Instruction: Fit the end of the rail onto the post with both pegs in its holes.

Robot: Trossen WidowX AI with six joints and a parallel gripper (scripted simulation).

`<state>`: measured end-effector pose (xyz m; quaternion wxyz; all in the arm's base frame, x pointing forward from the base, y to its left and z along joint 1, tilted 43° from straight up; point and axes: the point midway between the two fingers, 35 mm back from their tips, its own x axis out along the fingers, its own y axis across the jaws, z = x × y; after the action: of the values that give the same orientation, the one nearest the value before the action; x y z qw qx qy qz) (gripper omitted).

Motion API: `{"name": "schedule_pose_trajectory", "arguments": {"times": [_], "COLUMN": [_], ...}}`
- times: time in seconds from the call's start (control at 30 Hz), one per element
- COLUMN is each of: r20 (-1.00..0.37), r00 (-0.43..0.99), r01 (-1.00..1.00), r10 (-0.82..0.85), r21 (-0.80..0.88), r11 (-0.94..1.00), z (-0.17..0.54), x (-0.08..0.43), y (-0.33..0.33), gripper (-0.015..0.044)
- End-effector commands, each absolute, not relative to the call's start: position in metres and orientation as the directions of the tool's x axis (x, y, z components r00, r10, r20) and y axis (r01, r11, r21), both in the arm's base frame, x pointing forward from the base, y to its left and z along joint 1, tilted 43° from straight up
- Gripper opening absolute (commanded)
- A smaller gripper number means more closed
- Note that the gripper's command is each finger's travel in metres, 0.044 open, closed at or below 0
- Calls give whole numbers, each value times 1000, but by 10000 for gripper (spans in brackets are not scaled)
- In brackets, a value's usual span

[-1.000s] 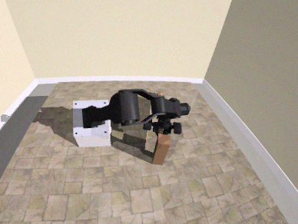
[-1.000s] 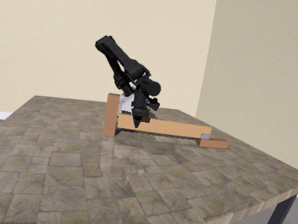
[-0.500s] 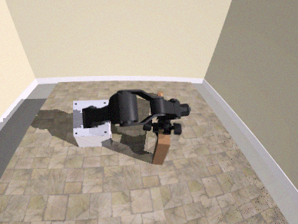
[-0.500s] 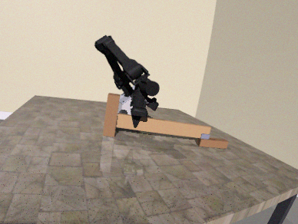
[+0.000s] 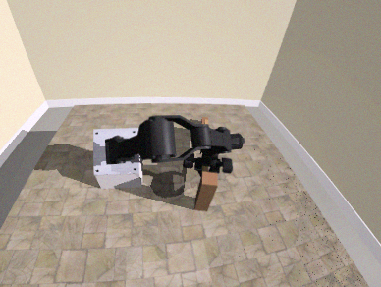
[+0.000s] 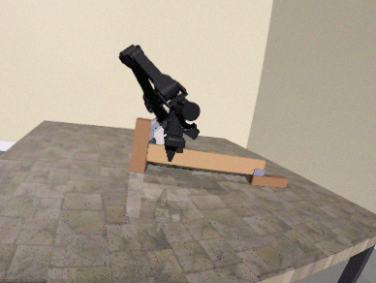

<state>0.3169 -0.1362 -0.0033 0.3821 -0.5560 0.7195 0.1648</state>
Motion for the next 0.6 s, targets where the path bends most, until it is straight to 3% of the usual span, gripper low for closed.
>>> {"name": "schedule_pose_trajectory", "arguments": {"times": [0.0, 0.3, 0.57], "r20": [-733, -733, -733], "r00": [-90, -90, -87], "r01": [-926, -926, -927], "r10": [-675, -675, -674], "r21": [-188, -188, -189], "r11": [328, 328, 326], "z": [-3, -3, -3], "x": [317, 317, 324], "y": [-136, -136, -116], "gripper": [210, 440, 440]}}
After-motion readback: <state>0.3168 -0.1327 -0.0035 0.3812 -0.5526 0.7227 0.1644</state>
